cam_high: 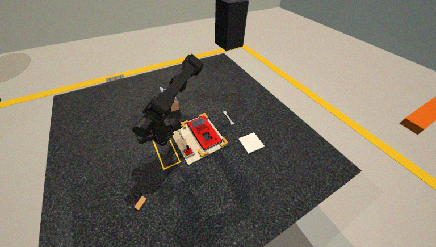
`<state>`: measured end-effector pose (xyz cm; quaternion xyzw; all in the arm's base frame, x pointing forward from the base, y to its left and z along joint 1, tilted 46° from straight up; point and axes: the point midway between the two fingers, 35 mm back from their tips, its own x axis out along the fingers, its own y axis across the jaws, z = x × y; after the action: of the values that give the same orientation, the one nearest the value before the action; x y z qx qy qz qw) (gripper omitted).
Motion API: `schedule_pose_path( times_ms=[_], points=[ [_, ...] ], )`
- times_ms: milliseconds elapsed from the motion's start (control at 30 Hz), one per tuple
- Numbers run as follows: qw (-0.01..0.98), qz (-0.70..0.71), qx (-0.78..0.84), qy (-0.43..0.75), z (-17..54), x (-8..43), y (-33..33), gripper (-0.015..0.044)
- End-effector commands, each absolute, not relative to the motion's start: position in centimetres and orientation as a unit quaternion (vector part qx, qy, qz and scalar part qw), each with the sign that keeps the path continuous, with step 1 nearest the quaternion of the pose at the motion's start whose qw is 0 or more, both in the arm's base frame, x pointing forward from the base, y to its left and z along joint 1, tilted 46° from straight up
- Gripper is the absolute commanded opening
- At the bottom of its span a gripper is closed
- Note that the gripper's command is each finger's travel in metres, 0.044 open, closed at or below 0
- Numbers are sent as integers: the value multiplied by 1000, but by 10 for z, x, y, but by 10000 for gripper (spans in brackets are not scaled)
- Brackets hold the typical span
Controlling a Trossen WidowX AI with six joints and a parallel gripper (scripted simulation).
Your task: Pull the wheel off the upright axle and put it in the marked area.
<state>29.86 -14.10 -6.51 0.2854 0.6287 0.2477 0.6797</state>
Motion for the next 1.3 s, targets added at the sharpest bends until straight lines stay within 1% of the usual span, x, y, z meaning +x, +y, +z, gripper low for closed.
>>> schedule_pose_path(
  times_ms=[0, 300, 400, 767, 800, 1033, 1133, 1200, 1267],
  points=[
    [678, 248, 290, 628, -76, 300, -130, 0],
    [678, 250, 291, 627, -117, 303, -86, 0],
    [678, 250, 291, 627, -120, 303, -83, 0],
    [675, 253, 287, 631, -116, 304, -87, 289],
    [676, 252, 287, 631, -114, 304, -89, 300],
    [678, 249, 290, 628, -77, 298, -127, 300],
    [678, 249, 290, 628, -75, 298, -128, 300],
    [678, 247, 295, 627, -75, 291, -126, 352],
    [677, 246, 294, 628, -63, 274, -130, 405]
  ],
)
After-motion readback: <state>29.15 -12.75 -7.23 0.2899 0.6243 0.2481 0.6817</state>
